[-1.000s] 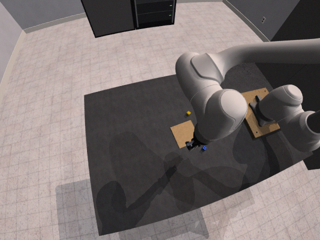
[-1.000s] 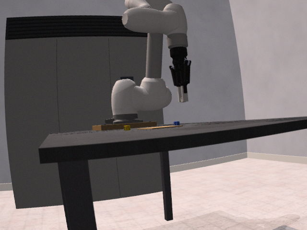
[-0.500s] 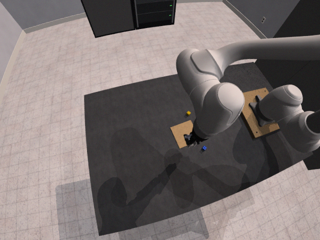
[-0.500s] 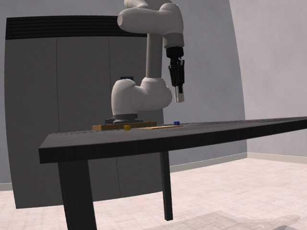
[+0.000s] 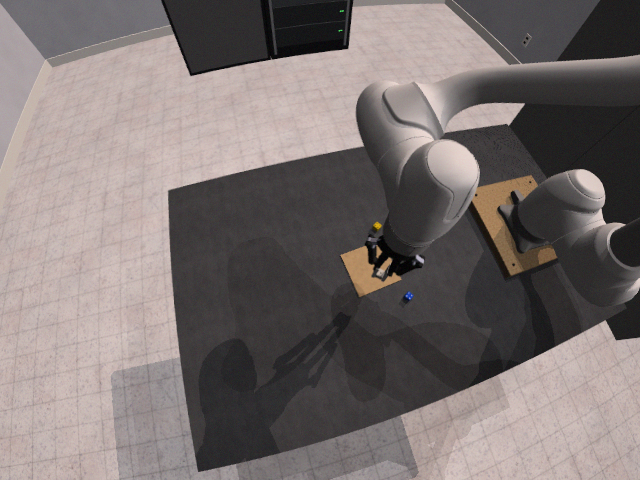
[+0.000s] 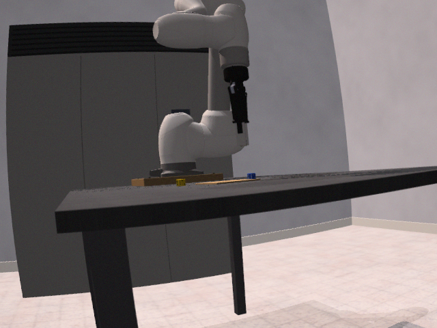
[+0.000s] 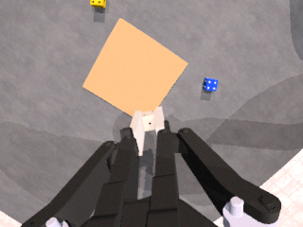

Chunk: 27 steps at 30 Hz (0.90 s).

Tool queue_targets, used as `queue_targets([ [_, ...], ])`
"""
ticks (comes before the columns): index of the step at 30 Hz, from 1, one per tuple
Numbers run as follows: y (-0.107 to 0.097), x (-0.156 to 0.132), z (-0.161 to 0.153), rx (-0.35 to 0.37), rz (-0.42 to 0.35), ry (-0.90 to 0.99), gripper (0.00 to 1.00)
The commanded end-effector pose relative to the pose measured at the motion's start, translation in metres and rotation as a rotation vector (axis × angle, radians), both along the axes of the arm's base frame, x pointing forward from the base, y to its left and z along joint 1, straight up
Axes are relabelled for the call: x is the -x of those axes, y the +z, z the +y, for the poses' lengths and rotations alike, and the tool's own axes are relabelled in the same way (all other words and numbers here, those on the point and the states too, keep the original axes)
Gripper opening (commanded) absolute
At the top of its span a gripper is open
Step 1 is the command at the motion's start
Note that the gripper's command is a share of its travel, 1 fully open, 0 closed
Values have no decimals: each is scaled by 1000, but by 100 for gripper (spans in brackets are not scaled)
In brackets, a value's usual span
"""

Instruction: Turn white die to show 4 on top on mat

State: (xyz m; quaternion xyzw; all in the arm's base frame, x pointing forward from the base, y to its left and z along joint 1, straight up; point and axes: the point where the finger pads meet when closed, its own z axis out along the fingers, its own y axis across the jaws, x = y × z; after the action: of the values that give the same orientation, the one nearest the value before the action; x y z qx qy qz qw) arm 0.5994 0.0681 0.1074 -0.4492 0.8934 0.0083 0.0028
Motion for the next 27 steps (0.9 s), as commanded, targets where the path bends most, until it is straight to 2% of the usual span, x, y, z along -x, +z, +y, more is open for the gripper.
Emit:
queue_targets([
  [1,0,2,-10,10,2,-174,9],
  [4,0,2,-11,10,2,-190,9],
  [5,1,3,-18,10,4,-300,9],
  [16,2,10,-47,11,10,-786,9],
  [23,2,12,-54,11,11,-900,9],
  [27,2,12,-54,11,11,-905,9],
])
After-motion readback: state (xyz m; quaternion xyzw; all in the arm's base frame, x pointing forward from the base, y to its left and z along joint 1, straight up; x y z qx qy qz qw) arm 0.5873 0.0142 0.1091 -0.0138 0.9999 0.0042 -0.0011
